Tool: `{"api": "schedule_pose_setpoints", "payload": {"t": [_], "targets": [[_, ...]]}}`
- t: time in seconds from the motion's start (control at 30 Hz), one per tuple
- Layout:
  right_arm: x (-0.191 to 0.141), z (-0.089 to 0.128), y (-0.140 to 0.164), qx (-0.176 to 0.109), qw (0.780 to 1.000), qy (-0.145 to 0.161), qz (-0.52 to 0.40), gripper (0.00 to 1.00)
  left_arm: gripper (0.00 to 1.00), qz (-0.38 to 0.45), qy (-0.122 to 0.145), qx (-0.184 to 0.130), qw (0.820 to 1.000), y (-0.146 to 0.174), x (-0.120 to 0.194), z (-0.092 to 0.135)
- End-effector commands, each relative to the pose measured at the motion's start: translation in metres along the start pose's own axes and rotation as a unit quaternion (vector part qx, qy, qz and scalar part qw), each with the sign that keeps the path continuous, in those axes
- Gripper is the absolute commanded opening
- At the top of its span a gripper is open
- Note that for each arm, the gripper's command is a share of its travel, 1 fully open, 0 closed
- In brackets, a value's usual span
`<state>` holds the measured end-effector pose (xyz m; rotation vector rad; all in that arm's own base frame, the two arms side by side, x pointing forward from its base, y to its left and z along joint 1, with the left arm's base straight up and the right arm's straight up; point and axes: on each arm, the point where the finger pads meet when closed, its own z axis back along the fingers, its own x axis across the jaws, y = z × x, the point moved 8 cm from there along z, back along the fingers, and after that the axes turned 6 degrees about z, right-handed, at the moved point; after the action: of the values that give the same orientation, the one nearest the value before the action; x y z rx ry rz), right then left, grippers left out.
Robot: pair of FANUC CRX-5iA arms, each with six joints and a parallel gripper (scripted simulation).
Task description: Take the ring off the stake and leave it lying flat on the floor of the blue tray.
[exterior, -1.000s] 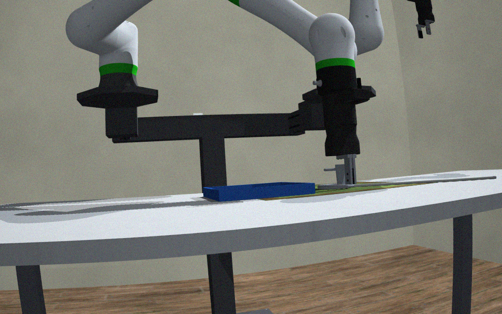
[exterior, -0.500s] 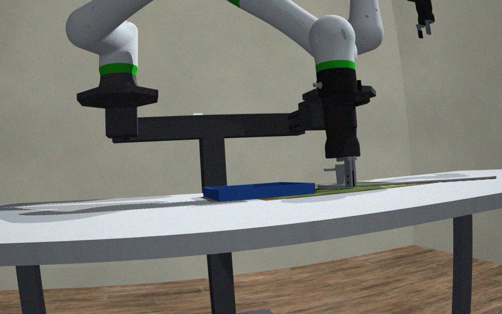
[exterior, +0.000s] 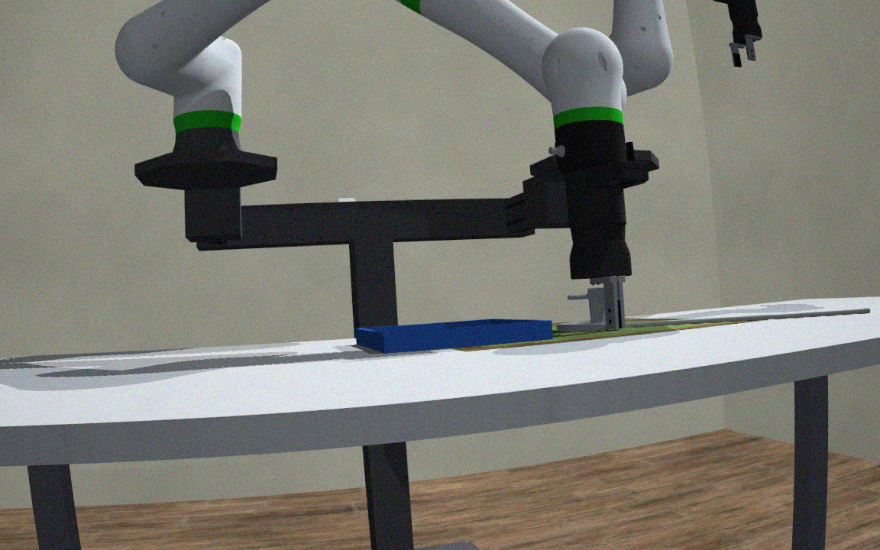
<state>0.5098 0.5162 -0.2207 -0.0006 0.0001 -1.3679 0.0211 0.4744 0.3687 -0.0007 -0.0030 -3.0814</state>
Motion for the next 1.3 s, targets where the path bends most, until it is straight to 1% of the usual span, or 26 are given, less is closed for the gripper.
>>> {"api": "schedule_pose_setpoints", "payload": {"t": [0.0, 1.27], "targets": [[-0.001, 0.002, 0.001, 0.001, 1.000, 0.001, 0.000, 0.00, 1.00, 0.000, 0.000, -0.001, 1.000, 0.000, 0.000, 0.001], [-0.003, 0.002, -0.020, 0.001, 1.000, 0.001, 0.000, 0.00, 1.00, 0.000, 0.000, -0.001, 1.000, 0.000, 0.000, 0.001]]}}
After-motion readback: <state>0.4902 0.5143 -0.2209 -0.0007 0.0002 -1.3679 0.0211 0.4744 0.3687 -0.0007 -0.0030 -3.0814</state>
